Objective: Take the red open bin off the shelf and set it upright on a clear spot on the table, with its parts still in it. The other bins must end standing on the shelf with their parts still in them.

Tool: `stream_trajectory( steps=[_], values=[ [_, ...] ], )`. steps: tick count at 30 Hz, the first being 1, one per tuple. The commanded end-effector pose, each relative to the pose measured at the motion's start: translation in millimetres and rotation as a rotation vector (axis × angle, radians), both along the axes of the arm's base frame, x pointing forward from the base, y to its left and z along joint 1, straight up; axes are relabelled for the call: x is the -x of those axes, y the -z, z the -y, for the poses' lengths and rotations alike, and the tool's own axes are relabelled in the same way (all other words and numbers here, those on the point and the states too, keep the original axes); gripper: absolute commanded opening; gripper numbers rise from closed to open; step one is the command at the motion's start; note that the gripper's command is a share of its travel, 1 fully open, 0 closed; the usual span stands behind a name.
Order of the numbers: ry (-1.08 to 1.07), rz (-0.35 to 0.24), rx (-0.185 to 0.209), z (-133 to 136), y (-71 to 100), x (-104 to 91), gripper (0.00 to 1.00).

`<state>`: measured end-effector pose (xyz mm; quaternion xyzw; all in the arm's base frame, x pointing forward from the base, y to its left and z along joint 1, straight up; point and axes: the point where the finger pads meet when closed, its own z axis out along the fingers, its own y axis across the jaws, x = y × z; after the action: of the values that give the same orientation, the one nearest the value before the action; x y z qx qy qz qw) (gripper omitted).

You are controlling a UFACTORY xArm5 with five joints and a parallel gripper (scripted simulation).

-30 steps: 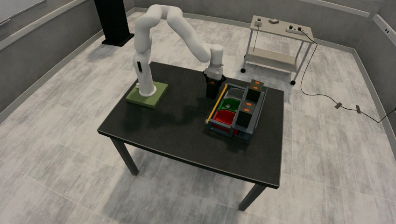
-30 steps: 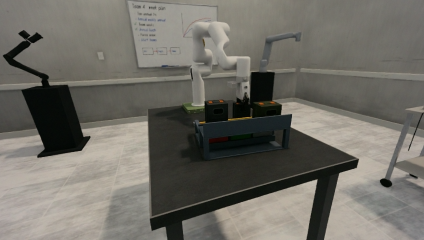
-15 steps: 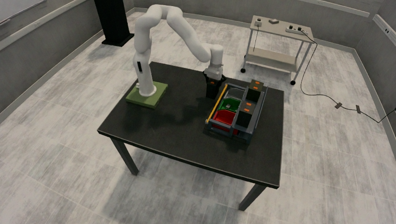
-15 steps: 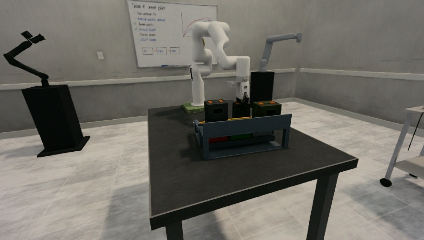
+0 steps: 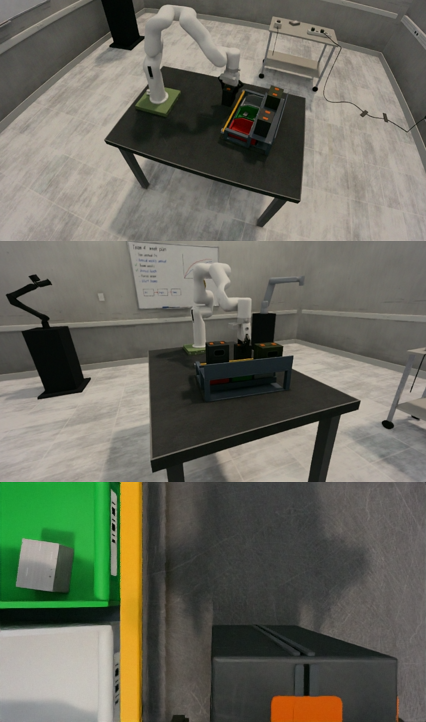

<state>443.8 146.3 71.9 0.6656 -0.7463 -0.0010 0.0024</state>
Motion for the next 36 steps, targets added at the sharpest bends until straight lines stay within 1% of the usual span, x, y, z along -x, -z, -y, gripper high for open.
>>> stream_trajectory(
  steps=[1,21,24,35,36],
  values=[
    [0.0,0.004,-0.001,-0.5,-1.6,-1.4,1.0],
    [0.0,0.004,-0.001,-0.5,-1.6,-1.4,1.0],
    [0.0,0.004,-0.001,-0.4,-7.6,-1.4,1.0],
    [0.0,0.004,-0.001,-0.4,-39.9,-1.5,1.0],
    [0.0,0.004,-0.001,-0.4,-45.8,-1.5,1.0]
  ],
)
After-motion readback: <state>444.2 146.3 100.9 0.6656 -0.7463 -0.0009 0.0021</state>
